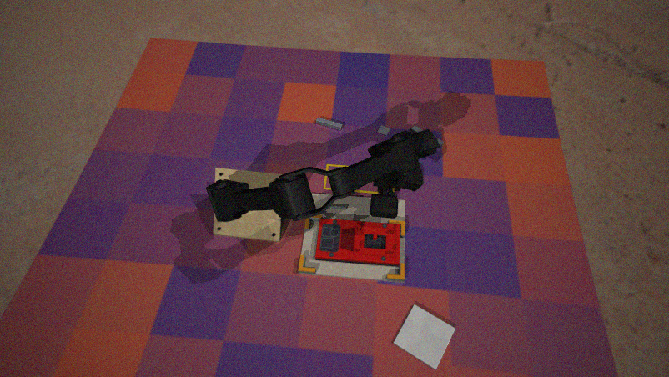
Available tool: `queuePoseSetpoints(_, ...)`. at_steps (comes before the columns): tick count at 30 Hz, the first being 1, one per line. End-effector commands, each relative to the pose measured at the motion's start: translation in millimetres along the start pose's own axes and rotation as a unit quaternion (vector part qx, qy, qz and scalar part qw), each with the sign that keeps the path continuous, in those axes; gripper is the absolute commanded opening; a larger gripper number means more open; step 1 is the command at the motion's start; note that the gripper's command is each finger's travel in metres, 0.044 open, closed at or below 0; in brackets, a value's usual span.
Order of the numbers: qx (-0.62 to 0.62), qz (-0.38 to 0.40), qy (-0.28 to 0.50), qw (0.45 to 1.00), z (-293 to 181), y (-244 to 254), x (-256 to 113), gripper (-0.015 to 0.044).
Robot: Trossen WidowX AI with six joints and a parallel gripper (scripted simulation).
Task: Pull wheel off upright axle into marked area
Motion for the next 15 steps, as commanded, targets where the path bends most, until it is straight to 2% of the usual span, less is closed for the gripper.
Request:
queuePoseSetpoints(1,0.0,0.001,0.0,1.0,-0.3,0.5,-3.3,0.0)
queuePoseSetpoints(15,-0.001,0.001,-0.001,1.0,-0.1,0.7,-8.0,0.0)
Point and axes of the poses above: the point midway between the two fingers, 35 mm back from their tips, its own x axis out along the fingers, its own y axis across the jaws, z = x × y, the point moved 5 cm from there along -x, back along the fingers, and after that the axes turned 13 degrees about -x, right-handed, at the moved point
